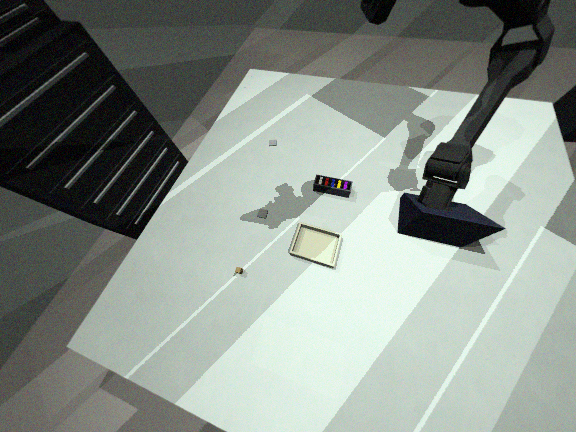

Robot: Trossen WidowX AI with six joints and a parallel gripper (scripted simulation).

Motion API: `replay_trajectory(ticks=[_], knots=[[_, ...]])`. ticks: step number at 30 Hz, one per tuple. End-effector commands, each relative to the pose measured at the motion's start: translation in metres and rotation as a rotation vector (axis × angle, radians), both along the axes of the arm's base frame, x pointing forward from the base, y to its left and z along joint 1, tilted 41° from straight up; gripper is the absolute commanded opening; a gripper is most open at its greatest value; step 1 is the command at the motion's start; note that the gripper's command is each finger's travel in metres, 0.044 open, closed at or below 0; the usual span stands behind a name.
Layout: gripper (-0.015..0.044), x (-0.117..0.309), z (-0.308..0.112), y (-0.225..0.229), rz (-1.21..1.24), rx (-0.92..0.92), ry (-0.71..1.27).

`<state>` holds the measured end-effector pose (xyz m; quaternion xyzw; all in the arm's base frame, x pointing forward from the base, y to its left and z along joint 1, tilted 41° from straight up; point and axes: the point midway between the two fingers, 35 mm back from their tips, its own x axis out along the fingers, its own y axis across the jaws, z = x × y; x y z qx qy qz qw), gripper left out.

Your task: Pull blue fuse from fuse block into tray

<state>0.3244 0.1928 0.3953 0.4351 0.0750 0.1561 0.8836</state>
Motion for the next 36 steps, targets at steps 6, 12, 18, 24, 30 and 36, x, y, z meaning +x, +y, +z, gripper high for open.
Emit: replay_trajectory(ticks=[6,12,18,24,30,36], knots=[[0.0074,0.046,-0.116,-0.047,-0.267,-0.020,0.392],[0.0074,0.053,-0.198,-0.100,-0.528,-0.026,0.668],[0.0074,0.032,-0.272,-0.163,-0.851,-0.043,0.926],[0.0074,-0.016,-0.325,-0.226,-1.216,-0.093,1.147],[0.0074,-0.053,-0.344,-0.260,-1.441,-0.151,1.257],[0.0074,-0.054,-0.346,-0.259,-1.441,-0.151,1.257]])
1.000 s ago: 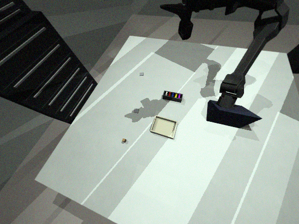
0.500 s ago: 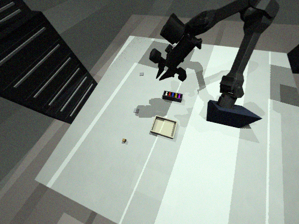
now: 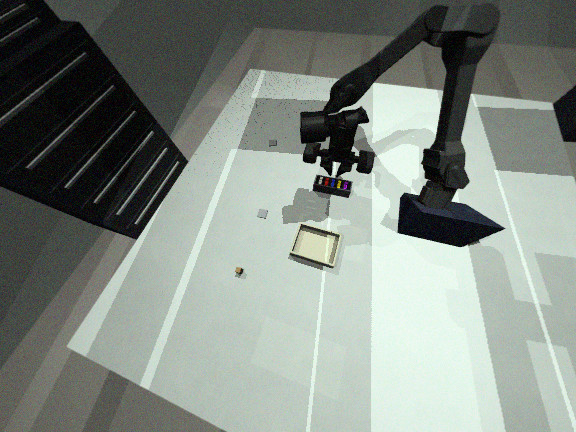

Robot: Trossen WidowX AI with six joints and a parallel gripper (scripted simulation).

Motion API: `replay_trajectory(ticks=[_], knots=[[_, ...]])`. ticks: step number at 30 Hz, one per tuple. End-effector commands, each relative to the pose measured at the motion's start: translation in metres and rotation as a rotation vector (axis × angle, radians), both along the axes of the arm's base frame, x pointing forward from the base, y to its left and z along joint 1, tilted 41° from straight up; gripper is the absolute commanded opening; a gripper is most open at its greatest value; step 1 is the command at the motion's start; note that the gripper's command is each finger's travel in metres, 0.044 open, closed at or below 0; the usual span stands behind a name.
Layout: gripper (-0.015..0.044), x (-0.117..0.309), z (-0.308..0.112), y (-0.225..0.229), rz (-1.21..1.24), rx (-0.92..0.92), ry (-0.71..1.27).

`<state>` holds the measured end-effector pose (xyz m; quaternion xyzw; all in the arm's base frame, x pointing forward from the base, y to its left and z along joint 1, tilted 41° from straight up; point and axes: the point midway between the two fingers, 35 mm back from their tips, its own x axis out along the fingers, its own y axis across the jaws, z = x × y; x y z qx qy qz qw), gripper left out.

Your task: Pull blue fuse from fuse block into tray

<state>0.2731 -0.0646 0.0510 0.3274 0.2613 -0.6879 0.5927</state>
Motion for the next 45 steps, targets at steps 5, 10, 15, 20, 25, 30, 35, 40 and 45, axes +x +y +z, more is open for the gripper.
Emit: replay_trajectory(ticks=[5,10,15,20,25,30,35,40,45], knots=[[0.0074,-0.003,-0.005,-0.004,-0.006,-0.009,0.008],[0.0074,-0.003,-0.009,-0.007,-0.006,-0.009,0.008],[0.0074,-0.003,-0.013,-0.010,-0.006,-0.009,0.008],[0.0074,-0.004,-0.017,-0.013,-0.006,-0.010,0.008],[0.0074,-0.004,-0.020,-0.016,-0.006,-0.010,0.008],[0.0074,-0.005,-0.024,-0.019,-0.006,-0.010,0.008],[0.0074,-0.005,-0.025,-0.020,-0.006,-0.011,0.008],[0.0074,-0.005,-0.025,-0.020,-0.006,-0.011,0.008],[0.0074,-0.005,-0.026,-0.020,-0.006,-0.011,0.008]])
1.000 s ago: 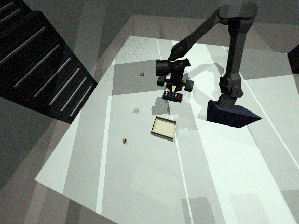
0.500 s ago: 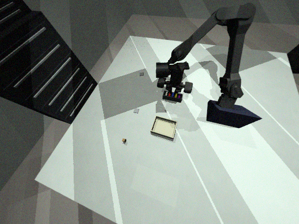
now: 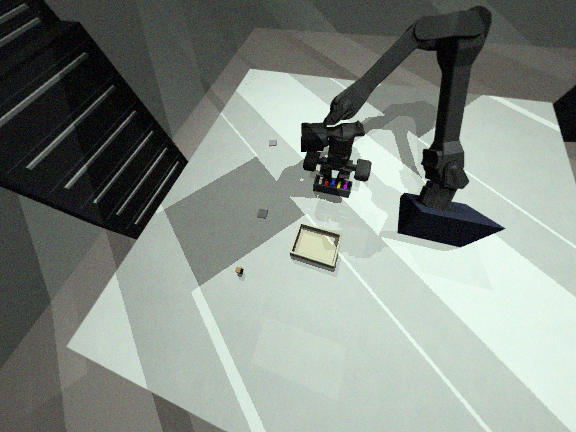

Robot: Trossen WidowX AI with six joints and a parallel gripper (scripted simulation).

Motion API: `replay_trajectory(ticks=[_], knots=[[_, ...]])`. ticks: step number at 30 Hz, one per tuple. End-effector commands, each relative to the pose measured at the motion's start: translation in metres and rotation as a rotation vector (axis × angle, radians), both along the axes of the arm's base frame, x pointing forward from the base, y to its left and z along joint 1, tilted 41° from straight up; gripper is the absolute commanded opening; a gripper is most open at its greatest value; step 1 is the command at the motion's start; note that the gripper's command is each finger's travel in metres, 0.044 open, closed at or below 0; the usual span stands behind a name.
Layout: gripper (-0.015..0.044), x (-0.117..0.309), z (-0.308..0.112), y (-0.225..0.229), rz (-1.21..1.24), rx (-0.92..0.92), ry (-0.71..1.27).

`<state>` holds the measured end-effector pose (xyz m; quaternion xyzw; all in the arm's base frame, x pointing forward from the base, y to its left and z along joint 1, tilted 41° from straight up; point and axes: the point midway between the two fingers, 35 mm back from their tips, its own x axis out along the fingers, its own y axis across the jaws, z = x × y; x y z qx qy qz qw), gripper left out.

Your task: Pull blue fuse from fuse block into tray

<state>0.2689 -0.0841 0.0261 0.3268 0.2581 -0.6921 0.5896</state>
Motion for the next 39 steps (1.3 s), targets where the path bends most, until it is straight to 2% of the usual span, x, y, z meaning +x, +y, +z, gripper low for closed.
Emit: replay_trajectory(ticks=[1,22,33,39], knots=[[0.0074,-0.0008,-0.0010,-0.0013,0.005,-0.005,0.006],[0.0074,-0.0017,-0.0078,-0.0073,0.005,-0.006,0.006],[0.0001,-0.0008,-0.0074,-0.0065,0.000,-0.001,0.000],[0.0000,-0.0006,-0.0065,-0.0057,0.000,-0.001,0.000]])
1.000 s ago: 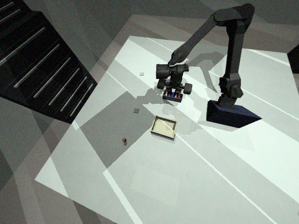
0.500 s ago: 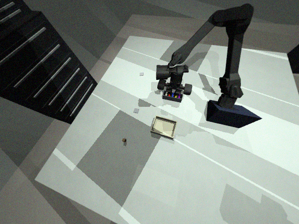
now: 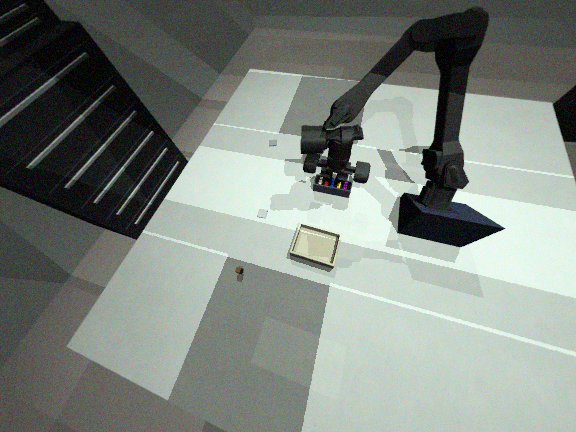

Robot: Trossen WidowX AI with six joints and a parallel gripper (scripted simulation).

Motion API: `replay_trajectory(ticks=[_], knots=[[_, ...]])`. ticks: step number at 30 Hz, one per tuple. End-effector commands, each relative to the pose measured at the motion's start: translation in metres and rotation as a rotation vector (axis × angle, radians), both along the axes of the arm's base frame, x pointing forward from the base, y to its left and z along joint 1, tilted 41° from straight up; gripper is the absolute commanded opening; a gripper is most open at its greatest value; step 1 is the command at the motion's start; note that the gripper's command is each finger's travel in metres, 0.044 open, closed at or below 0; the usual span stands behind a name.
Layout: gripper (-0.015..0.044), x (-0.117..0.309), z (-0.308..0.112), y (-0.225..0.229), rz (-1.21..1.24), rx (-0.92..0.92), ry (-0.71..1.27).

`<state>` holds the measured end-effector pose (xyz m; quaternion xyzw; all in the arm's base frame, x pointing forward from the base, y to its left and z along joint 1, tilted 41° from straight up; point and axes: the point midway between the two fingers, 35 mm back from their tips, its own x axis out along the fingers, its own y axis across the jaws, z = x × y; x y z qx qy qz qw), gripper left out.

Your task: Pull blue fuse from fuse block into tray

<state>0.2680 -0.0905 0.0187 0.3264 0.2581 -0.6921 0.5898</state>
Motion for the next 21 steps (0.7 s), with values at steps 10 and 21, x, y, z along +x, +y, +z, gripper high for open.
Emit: replay_trajectory(ticks=[10,21], knots=[[0.0000,0.0010,0.0044,0.0039,0.001,0.000,0.000],[0.0000,0.0017,0.0084,0.0074,0.001,0.000,0.001]])
